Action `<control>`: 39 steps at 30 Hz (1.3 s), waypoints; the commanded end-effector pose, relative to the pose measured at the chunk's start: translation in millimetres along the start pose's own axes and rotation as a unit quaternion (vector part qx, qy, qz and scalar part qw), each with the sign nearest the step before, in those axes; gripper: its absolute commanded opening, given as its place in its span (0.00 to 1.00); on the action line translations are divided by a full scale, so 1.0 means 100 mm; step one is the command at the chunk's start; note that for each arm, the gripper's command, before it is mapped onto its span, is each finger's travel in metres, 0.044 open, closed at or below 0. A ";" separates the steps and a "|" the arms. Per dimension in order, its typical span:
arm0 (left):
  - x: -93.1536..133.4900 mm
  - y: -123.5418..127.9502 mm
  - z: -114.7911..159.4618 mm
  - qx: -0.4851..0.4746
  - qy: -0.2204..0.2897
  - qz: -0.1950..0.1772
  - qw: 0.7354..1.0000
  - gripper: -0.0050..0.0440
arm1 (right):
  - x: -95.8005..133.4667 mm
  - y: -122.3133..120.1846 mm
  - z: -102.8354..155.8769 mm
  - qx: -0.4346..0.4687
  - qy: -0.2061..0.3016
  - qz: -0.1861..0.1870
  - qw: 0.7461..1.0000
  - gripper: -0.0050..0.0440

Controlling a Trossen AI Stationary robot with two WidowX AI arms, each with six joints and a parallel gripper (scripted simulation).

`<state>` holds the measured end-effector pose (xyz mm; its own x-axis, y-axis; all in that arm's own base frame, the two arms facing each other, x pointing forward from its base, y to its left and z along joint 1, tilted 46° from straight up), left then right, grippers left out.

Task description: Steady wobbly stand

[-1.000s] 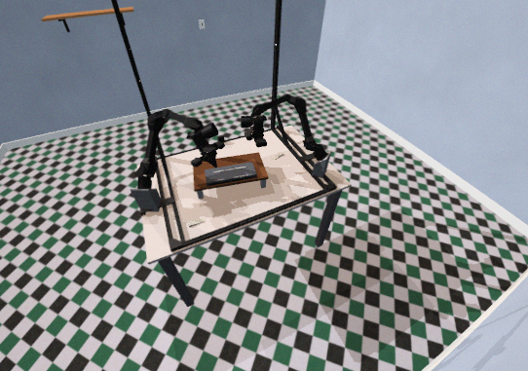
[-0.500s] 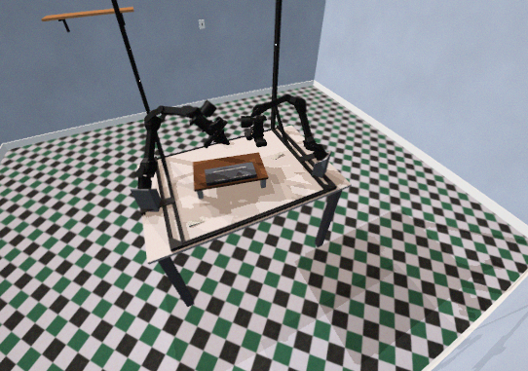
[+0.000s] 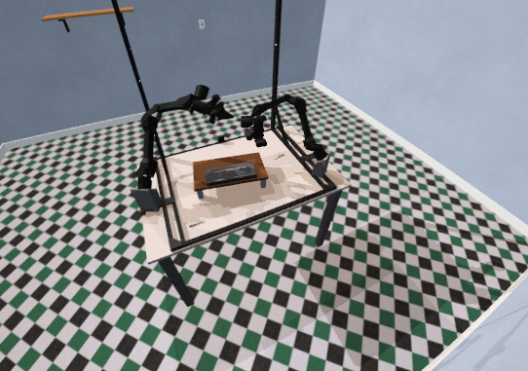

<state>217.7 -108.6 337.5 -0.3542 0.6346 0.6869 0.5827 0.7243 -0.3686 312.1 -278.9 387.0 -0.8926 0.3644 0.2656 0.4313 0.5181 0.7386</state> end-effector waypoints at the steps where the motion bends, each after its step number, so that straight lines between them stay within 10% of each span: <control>1: 0.00 0.00 0.00 0.000 0.000 0.000 1.000 0.10 | -0.01 0.06 -0.10 0.017 -0.019 -0.008 1.000 0.10; 14: 0.00 0.00 0.00 0.000 0.000 0.000 1.000 0.10 | 0.61 0.90 -0.73 0.146 -0.201 -0.100 0.964 0.10; 21: 0.00 0.00 0.00 0.000 0.000 0.000 1.000 0.10 | 0.69 0.95 -0.72 0.148 -0.207 -0.106 0.961 0.10; 31: 0.00 0.00 0.00 0.000 0.000 0.000 1.000 0.10 | 1.51 1.67 -1.10 0.241 -0.378 -0.173 0.877 0.10; 39: 0.00 0.00 0.00 0.000 0.000 0.000 1.000 0.10 | 1.70 1.78 -1.09 0.250 -0.401 -0.185 0.862 0.10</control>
<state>217.7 -108.6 337.5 -0.3542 0.6346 0.6870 0.5827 0.7243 -0.3686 231.2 -217.1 619.5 -0.7165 0.4301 -0.5492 0.3139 0.9019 0.2968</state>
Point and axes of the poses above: on each arm, the point midway between the two fingers, 35 mm back from their tips, its own x axis back along the fingers, its own y axis across the jaws, z = x × y, the point moved 4 cm from there along x, back along the fingers, and after that the axes turned 14 degrees about -x, right-handed, at the moved point
